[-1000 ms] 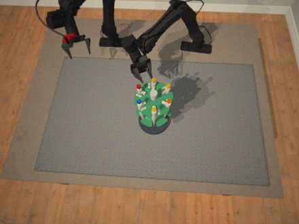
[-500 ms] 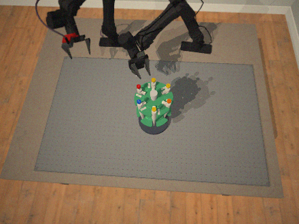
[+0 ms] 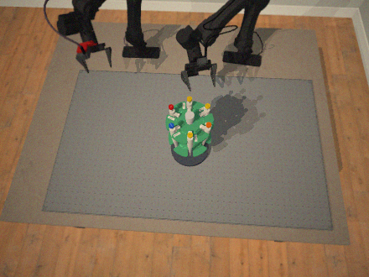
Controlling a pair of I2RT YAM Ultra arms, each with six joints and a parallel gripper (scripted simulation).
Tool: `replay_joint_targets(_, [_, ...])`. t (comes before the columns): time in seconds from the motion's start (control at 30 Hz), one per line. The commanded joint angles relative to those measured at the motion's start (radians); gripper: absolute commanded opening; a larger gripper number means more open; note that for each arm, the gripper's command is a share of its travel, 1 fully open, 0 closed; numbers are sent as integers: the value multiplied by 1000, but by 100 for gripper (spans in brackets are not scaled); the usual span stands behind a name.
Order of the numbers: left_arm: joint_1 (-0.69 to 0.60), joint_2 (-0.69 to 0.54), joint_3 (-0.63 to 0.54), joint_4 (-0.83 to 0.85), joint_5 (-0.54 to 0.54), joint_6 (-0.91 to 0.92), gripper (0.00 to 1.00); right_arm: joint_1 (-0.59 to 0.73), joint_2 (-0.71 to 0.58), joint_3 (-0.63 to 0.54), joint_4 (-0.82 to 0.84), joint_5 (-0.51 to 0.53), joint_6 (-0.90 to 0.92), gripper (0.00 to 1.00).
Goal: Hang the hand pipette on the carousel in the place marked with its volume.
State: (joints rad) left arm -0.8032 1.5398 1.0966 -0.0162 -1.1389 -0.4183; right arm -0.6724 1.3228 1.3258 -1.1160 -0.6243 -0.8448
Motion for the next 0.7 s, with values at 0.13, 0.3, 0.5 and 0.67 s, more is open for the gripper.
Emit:
replay_joint_targets(0.13, [123, -210, -44, -253, 347, 56, 100, -9, -6, 16, 13, -23, -12, 100])
replay_joint_targets(0.3, [274, -343, -58, -389, 604, 159, 100, -9, -6, 16, 13, -23, -12, 100])
replay_joint_targets(0.5, [499, -411, -54, -512, 892, 283, 100, -9, -6, 16, 13, -23, -12, 100])
replay_joint_targets(0.67, [652, -415, 0, -621, 1086, 406, 100, -9, -6, 16, 13, -23, -12, 100])
